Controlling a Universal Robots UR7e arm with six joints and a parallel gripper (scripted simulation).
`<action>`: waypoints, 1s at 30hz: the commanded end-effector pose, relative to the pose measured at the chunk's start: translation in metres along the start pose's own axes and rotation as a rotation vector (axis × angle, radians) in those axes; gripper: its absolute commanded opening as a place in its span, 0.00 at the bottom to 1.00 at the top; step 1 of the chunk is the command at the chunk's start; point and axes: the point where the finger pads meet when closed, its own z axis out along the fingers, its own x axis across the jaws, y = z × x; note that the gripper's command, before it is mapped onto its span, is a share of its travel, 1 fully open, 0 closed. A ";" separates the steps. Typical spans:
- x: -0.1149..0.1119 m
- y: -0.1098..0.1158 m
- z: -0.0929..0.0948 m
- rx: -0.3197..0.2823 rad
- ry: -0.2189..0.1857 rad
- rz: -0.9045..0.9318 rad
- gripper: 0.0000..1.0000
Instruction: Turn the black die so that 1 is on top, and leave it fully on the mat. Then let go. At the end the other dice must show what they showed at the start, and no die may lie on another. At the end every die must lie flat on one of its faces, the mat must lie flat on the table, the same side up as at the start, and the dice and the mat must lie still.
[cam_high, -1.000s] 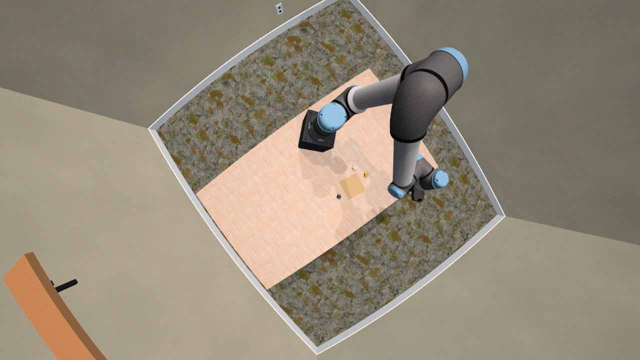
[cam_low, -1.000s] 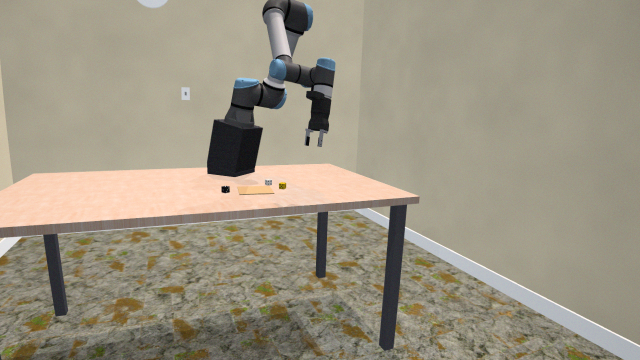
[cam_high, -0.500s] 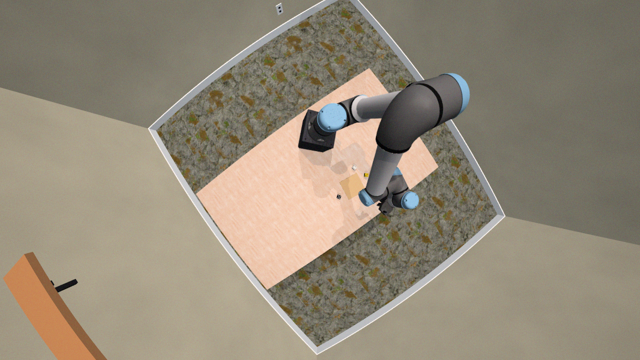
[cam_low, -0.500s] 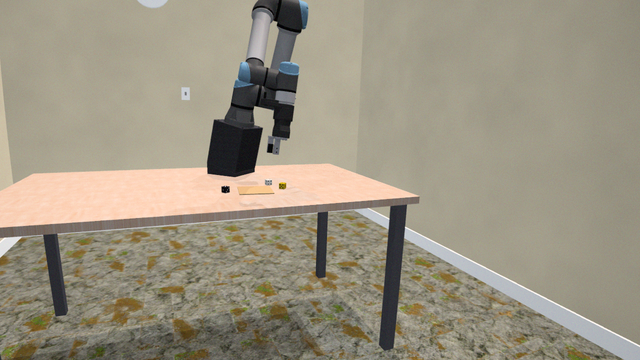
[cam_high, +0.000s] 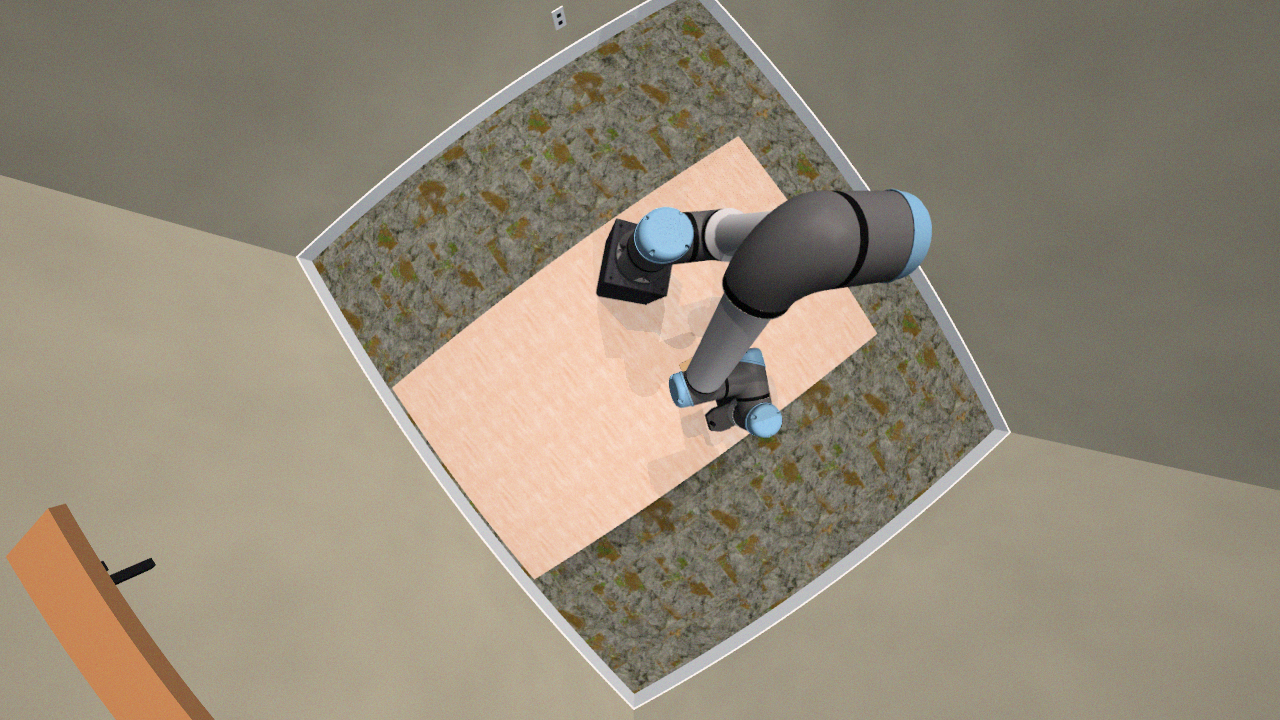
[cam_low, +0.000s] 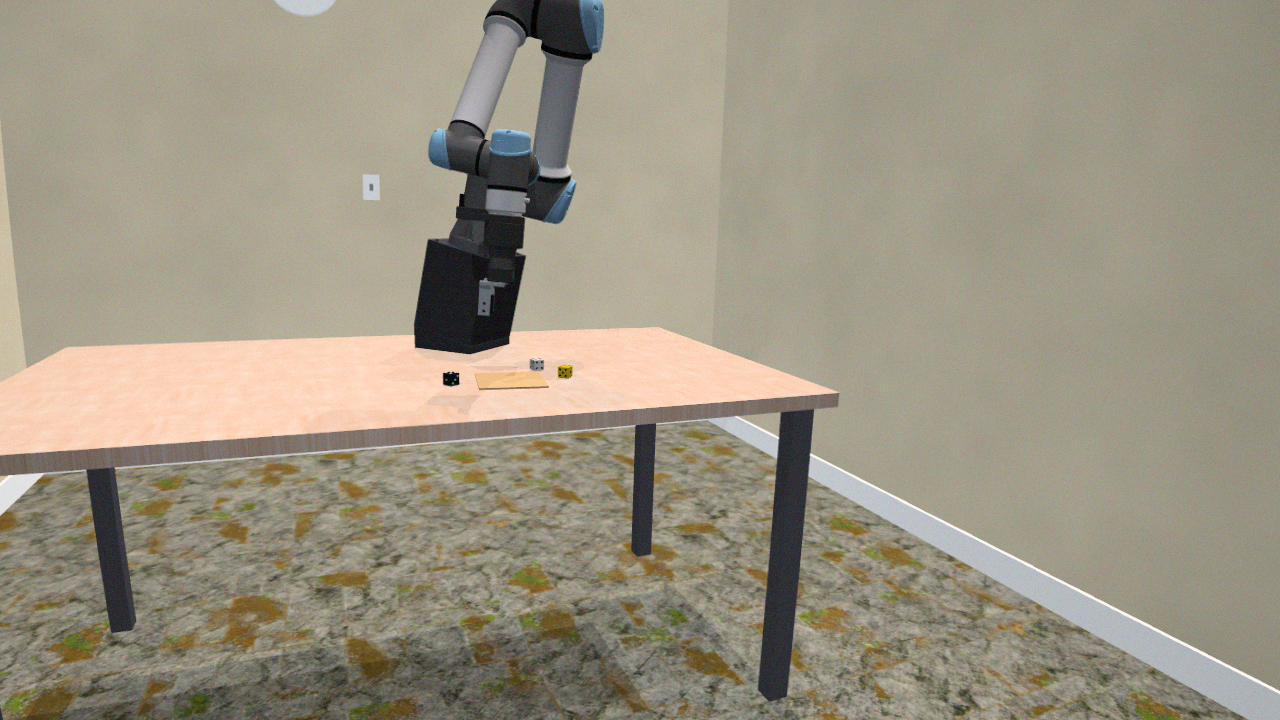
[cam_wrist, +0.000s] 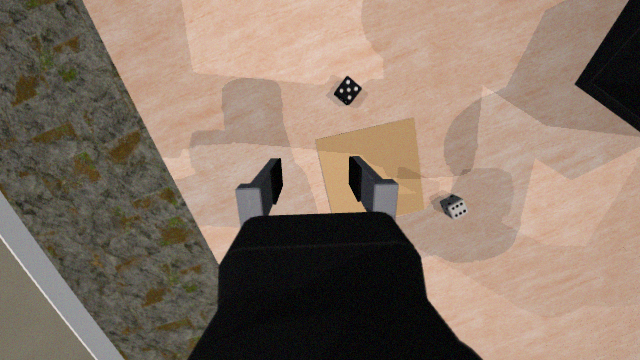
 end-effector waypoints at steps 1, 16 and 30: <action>0.012 -0.032 0.006 -0.019 0.008 0.143 1.00; 0.040 -0.080 0.015 -0.056 0.025 0.415 1.00; 0.046 -0.088 0.016 -0.063 0.028 0.466 1.00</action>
